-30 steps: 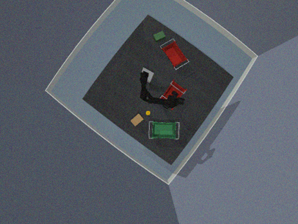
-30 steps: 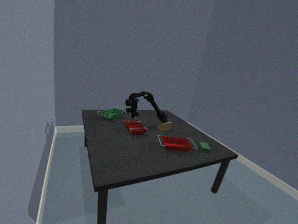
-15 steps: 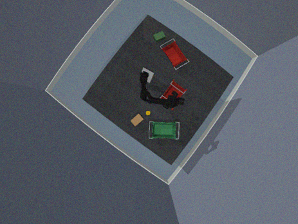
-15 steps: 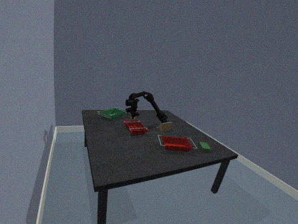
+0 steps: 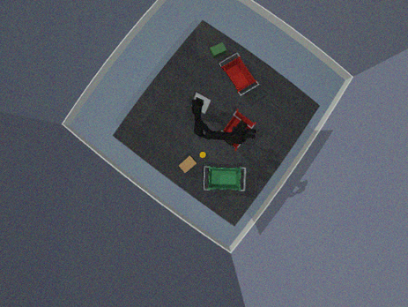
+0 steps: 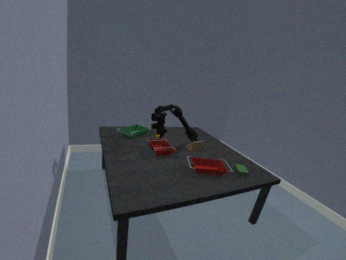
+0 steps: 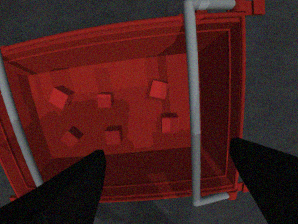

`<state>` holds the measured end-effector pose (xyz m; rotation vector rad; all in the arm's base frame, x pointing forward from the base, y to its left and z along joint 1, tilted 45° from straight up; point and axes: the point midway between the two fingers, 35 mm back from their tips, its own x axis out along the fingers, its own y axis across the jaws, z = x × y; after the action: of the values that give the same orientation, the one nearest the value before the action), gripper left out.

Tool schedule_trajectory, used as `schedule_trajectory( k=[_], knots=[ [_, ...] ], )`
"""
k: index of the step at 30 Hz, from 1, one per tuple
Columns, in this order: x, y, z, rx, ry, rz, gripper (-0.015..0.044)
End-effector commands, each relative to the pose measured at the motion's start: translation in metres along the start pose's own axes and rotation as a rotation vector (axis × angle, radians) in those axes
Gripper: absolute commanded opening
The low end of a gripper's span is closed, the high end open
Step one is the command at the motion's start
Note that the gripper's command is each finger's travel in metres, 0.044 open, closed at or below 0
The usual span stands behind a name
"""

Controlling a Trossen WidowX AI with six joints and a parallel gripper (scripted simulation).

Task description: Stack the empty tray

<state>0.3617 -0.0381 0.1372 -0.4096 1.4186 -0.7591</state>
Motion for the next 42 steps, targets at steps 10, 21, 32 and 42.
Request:
schedule_trajectory(
  k=[10, 21, 32, 42],
  knots=[
    [-0.025, 0.215, -0.087, 0.053, 0.043, 0.124, 0.044],
    [-0.011, 0.334, -0.238, 0.249, 0.053, 0.043, 0.044],
    [0.009, 0.355, -0.298, 0.336, 0.029, -0.007, 0.044],
    [0.037, 0.358, -0.298, 0.336, 0.028, -0.007, 0.044]
  ],
)
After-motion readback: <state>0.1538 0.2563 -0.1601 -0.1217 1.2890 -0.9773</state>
